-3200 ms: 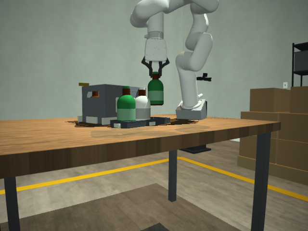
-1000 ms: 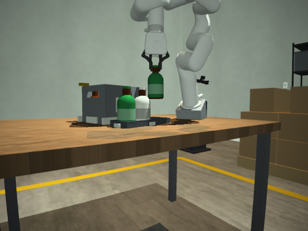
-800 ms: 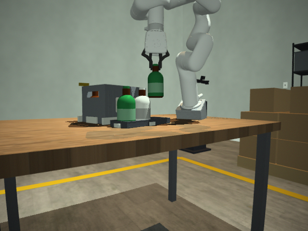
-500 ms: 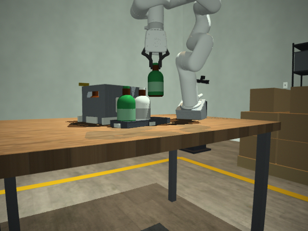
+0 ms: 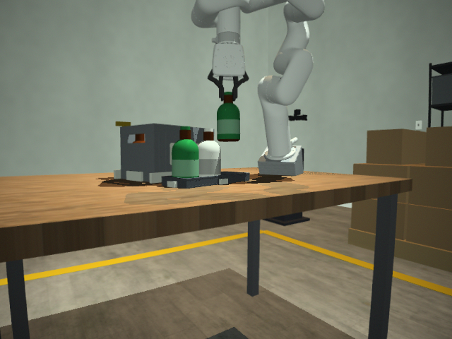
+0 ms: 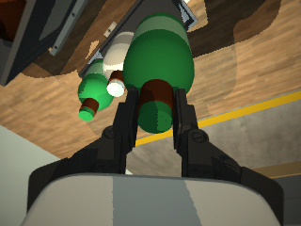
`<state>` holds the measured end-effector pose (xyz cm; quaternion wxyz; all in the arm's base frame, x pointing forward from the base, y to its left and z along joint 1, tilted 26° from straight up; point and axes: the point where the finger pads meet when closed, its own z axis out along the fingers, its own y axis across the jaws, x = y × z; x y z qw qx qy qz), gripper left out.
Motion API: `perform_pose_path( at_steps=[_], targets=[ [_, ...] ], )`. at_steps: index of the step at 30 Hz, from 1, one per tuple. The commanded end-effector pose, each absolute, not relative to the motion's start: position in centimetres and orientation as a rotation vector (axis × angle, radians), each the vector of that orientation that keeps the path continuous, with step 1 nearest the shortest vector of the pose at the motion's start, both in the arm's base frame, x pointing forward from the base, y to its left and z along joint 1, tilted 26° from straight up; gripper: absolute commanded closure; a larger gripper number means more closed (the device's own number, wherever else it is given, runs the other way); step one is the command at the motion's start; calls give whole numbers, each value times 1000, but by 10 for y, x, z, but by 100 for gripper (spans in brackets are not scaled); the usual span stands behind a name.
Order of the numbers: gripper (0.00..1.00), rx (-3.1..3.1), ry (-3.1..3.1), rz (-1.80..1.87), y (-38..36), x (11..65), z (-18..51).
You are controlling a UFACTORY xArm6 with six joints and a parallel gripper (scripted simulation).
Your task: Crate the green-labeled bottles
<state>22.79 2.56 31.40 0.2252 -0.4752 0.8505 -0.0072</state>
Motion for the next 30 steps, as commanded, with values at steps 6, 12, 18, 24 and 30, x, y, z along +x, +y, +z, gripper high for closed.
perform_pose_path(
  at_steps=[6, 12, 18, 24, 30],
  targets=[
    [100, -1310, 2344, -22, 25, 228, 315],
    [100, -1310, 2344, -22, 25, 228, 316],
    [100, -1310, 2344, -22, 25, 227, 317],
    [100, -1310, 2344, -22, 24, 225, 321],
    [100, -1310, 2344, -22, 23, 223, 327]
  ],
)
